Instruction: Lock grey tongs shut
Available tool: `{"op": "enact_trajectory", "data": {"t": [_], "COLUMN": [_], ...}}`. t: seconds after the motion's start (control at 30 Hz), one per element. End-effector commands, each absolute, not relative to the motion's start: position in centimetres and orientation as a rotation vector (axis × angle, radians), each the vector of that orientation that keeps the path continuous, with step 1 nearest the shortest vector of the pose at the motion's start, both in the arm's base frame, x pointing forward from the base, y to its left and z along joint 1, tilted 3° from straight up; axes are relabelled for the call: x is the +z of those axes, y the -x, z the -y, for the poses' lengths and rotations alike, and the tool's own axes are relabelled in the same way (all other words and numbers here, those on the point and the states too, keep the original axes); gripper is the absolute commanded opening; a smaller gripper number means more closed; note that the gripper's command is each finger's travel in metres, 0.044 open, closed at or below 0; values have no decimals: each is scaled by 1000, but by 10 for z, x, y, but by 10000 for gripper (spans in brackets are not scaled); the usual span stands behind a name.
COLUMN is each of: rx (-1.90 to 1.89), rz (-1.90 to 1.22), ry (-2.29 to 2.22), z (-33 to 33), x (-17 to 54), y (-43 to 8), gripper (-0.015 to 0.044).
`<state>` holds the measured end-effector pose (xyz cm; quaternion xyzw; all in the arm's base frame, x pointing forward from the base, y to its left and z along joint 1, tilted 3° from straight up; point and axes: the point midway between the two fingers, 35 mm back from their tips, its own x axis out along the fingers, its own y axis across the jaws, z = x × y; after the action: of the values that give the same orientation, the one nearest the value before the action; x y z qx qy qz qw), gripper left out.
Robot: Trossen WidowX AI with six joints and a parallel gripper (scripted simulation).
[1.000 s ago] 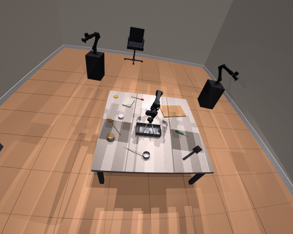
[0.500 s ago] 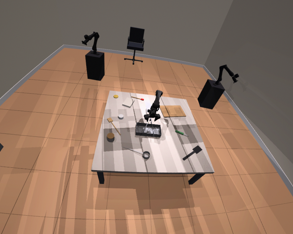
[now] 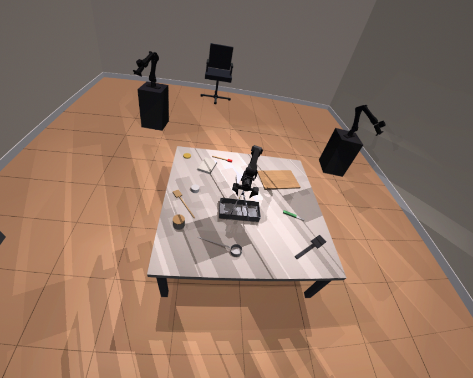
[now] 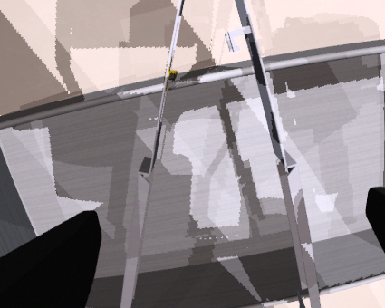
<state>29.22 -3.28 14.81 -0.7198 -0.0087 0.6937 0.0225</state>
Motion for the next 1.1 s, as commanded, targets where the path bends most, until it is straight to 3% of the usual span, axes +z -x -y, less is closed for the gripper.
{"op": "enact_trajectory", "data": {"t": [0.0, 1.07], "rx": [2139, 2138], "rz": [-7, -7], "ry": [2213, 2213], "z": [33, 32], "x": [147, 107], "y": [-292, -298], "gripper": [440, 440]}}
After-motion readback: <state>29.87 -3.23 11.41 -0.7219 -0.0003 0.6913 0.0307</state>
